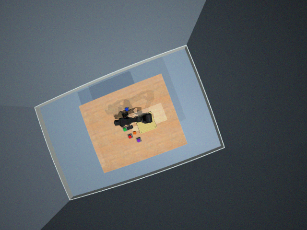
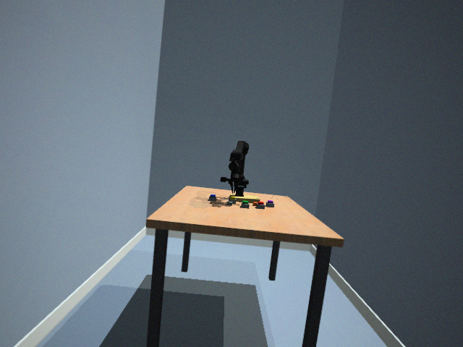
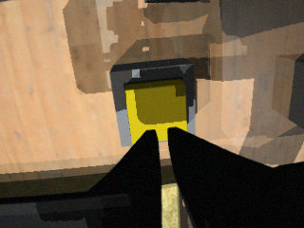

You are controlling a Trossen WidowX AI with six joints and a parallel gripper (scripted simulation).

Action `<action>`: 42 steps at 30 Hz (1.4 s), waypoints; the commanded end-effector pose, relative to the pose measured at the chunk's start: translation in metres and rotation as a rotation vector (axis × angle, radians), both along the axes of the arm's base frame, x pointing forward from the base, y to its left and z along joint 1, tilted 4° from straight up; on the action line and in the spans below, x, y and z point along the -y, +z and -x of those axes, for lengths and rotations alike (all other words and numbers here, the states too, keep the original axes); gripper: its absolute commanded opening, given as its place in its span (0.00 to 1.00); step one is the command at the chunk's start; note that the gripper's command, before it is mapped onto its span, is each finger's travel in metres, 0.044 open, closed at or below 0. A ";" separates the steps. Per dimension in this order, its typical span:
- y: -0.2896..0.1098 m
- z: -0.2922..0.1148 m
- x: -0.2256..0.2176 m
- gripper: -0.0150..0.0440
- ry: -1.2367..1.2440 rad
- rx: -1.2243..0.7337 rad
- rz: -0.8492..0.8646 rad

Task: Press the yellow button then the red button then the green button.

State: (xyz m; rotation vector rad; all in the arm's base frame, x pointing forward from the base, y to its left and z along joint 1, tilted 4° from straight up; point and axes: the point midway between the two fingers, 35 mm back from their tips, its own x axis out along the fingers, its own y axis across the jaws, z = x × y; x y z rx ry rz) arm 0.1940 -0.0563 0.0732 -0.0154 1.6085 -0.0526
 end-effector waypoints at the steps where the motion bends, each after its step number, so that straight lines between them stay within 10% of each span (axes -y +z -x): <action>1: 0.000 0.000 0.001 0.29 0.006 0.001 0.004; 42: -0.033 0.001 0.002 0.29 0.006 0.001 0.004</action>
